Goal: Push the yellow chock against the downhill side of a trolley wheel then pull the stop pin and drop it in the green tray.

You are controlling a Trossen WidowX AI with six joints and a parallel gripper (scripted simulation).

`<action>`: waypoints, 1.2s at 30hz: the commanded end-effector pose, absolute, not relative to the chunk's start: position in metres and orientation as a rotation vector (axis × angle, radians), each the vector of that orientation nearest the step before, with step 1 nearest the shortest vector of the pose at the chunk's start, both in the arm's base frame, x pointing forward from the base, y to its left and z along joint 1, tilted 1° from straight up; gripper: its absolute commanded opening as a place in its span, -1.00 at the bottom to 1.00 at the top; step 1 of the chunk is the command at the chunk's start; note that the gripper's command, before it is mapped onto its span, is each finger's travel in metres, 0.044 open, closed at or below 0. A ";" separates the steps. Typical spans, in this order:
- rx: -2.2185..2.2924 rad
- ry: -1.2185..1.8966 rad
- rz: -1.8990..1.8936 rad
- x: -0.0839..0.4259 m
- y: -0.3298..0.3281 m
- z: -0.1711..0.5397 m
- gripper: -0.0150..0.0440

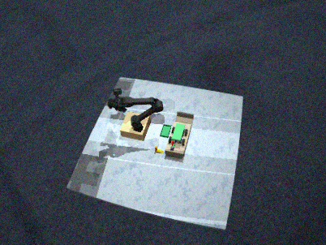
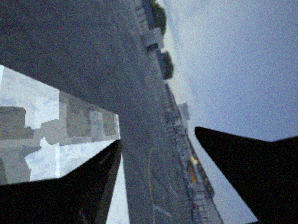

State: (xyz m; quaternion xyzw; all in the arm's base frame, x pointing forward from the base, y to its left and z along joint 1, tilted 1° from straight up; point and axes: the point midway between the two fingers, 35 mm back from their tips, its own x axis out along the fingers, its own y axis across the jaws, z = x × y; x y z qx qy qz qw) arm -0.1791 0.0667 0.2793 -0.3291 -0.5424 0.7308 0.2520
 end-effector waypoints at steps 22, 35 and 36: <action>-0.775 -1.604 2.713 -0.200 -0.082 0.231 0.15; -0.887 -1.671 3.089 -0.153 -0.167 0.196 0.15; -0.903 -1.678 3.113 -0.148 -0.173 0.194 0.15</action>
